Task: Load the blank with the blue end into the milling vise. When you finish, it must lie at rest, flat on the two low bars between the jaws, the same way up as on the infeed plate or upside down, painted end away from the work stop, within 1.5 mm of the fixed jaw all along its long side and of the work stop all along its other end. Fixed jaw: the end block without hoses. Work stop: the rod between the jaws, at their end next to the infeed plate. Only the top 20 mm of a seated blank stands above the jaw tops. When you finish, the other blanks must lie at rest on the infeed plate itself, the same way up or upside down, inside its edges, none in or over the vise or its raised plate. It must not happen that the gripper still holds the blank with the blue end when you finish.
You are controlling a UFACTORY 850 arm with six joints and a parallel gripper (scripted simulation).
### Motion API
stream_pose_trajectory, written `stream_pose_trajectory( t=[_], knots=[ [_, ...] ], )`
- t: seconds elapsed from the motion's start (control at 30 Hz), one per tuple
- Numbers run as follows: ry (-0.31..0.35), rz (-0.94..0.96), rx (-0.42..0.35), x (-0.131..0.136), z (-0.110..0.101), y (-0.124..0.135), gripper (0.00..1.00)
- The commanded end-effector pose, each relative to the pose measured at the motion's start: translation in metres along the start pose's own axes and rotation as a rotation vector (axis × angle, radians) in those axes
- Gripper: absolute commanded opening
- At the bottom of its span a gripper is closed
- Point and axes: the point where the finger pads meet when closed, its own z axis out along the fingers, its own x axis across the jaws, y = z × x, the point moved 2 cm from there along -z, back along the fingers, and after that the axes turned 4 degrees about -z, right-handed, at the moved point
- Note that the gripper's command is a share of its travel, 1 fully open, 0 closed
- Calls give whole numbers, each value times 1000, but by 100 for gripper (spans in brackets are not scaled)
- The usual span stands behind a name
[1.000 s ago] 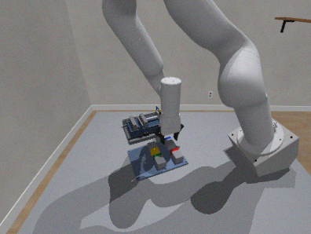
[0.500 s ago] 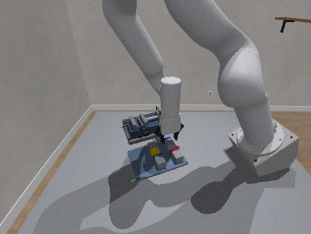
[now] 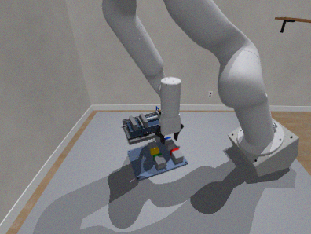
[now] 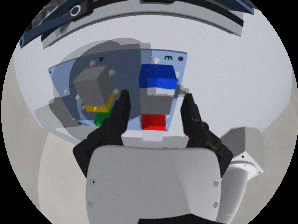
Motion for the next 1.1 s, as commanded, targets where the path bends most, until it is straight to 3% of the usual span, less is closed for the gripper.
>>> stream_pose_trajectory(
  t=[0.0,1.07],
  knots=[
    [0,0,1,0,2,0,75],
    [0,0,1,0,13,0,75]
  ],
)
